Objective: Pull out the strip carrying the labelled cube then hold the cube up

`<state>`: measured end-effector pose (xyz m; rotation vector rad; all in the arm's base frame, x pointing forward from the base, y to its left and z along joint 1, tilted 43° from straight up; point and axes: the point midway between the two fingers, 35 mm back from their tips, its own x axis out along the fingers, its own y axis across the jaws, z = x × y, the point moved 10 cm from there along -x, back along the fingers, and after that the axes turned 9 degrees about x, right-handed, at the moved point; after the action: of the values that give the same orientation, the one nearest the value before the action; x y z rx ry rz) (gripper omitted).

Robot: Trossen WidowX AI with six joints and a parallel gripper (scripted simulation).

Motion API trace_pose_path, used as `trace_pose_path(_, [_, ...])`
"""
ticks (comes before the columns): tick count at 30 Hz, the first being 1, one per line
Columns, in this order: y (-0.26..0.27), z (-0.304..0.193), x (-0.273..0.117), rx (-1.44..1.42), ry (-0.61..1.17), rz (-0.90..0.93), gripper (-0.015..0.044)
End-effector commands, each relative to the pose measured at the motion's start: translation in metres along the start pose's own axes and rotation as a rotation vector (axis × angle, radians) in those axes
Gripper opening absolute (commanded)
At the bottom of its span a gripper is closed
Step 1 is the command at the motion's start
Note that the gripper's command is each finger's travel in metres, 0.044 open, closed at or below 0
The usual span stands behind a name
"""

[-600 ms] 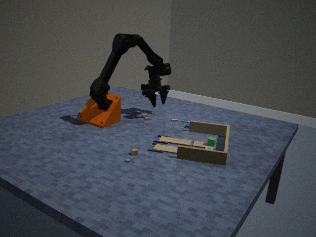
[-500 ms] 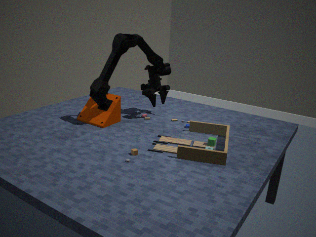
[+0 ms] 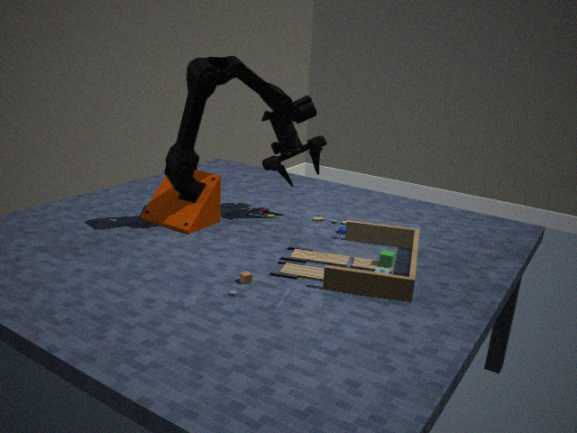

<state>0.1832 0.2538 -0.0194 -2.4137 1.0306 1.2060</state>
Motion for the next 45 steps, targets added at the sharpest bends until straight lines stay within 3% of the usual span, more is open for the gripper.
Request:
trace_pose_path(1, [0.005, -0.057, -0.014, 0.604, -0.004, -0.167, 0.0400])
trace_pose_path(18, [0.068, -0.185, -0.045, 2.216, -0.184, -0.672, 0.0400])
trace_pose_path(45, [0.069, -0.186, -0.046, 2.234, -0.188, -0.679, 0.0400])
